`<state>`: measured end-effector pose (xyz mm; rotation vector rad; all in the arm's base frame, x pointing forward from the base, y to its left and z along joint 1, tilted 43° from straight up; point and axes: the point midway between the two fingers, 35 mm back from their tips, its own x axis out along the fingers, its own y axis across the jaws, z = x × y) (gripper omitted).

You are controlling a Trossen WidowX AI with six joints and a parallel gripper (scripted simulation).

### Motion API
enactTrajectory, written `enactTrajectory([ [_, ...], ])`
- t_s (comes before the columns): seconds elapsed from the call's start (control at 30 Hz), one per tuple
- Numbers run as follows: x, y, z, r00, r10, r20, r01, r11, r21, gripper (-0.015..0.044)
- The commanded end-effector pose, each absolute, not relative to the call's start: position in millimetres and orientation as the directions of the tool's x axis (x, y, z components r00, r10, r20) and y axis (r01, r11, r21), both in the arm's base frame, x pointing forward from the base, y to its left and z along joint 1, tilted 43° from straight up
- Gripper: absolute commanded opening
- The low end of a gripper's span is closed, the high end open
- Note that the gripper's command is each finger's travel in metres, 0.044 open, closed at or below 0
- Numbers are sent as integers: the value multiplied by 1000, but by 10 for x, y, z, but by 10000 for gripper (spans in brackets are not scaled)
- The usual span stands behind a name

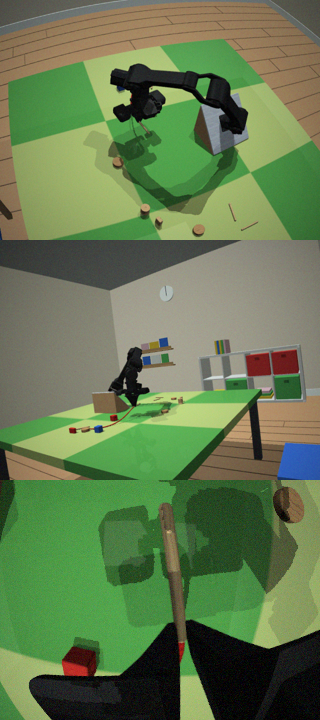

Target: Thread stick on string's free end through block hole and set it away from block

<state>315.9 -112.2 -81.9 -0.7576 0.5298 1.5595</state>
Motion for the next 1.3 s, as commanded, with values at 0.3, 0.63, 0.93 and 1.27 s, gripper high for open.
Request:
enactTrajectory([
  [0.3,3177,-1247,-769,-46,762,-645,-984,-144,-100,0],
  [0.63,3180,-1344,-702,-54,819,-571,-984,-142,-111,0],
  [0.93,3180,-1407,-654,-53,853,-520,-983,-135,-122,0],
  [1.27,3101,-1492,-674,-38,848,-528,-991,-99,-87,0],
])
